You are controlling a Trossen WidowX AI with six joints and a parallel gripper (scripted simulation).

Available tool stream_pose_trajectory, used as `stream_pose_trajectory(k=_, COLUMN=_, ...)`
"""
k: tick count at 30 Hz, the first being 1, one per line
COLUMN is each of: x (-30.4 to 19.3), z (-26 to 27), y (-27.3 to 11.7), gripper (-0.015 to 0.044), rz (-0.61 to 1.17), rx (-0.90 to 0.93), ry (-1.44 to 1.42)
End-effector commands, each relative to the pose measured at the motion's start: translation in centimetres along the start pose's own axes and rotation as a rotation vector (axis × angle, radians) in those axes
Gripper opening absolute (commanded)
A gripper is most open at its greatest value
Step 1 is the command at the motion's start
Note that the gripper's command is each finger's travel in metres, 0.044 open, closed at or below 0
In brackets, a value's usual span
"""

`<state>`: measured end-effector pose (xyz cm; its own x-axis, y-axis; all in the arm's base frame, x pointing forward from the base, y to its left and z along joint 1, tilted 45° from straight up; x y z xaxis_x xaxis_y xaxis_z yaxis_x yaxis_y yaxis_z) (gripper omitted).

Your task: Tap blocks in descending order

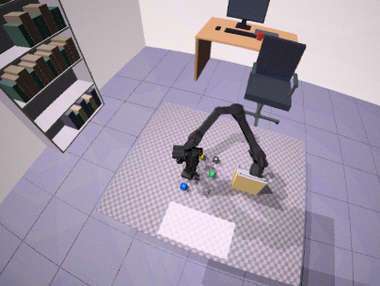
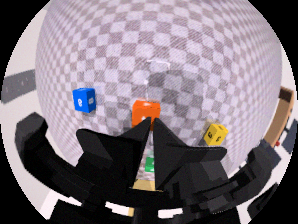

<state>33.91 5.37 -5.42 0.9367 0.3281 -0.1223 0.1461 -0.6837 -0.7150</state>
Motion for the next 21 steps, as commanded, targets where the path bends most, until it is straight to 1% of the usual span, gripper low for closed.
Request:
stream_pose_trajectory(k=1, x=-0.1, z=0.0, y=-1.4, gripper=0.002, rz=0.003, rx=0.0, ry=-0.004)
stream_pose_trajectory(k=3, x=-0.2, z=0.1, y=-2.7, gripper=0.002, rz=0.006, rx=-0.001, ry=-0.009)
stream_pose_trajectory(k=7, x=-0.1, z=0.1, y=-3.1, gripper=0.002, rz=0.005, rx=0.0, ry=-0.009)
stream_pose_trajectory(k=8, x=0.0, z=0.1, y=-4.0, gripper=0.002, rz=0.005, rx=0.001, ry=-0.009)
stream_pose_trajectory(k=11, x=0.0, z=0.1, y=-9.5, gripper=0.002, rz=0.005, rx=0.003, ry=-0.009)
stream_pose_trajectory(k=12, x=-0.1, z=0.1, y=-10.5, gripper=0.002, rz=0.005, rx=0.003, ry=-0.009)
stream_pose_trajectory(k=19, x=-0.1, z=-0.2, y=-10.9, gripper=0.002, rz=0.005, rx=0.003, ry=-0.009)
stream_pose_trajectory(k=21, x=-0.4, z=-2.3, y=-10.9, gripper=0.002, rz=0.005, rx=0.005, ry=-0.01)
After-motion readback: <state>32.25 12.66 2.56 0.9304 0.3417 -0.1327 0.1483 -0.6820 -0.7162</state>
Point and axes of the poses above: the point midway between the two fingers, 35 mm back from their tips, its own y axis out along the fingers, its own z axis across the jaws, x = y × z, the point moved 2 cm from there along -y, back along the fingers, and after that the axes turned 13 degrees about -y, right-handed, at the moved point
